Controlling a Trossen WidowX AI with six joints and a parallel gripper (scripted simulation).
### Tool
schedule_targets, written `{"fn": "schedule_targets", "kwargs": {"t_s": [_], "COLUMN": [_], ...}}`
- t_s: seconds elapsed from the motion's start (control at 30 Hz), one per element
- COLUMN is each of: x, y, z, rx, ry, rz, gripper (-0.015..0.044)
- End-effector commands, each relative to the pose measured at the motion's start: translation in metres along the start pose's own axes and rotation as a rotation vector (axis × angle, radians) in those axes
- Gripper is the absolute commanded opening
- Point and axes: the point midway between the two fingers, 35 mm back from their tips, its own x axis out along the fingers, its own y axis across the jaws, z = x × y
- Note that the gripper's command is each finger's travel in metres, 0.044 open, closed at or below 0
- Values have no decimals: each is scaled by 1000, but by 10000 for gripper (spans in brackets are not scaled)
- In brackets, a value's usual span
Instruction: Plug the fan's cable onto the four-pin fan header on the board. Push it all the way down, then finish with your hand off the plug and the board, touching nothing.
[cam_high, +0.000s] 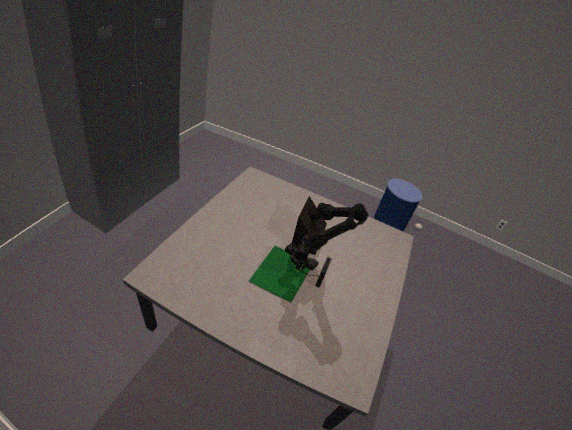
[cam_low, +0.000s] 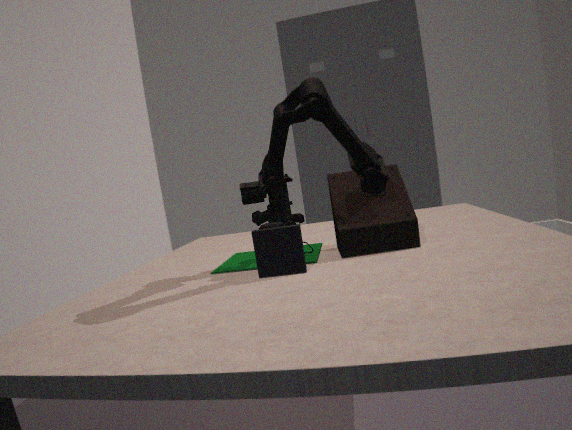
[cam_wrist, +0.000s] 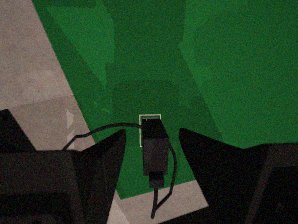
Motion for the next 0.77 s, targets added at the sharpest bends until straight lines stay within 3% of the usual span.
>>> {"fn": "schedule_targets", "kwargs": {"t_s": [0.0, 0.1, 0.33, 0.73], "x": [-19, -52, -55, -57], "y": [0, 0, 0, -13], "z": [3, 2, 3, 115], "rx": [-3, 0, 0, -5], "ry": [-4, -1, -1, -7], "rz": [0, 3, 4, 3], "gripper": [260, 260, 260, 260]}}
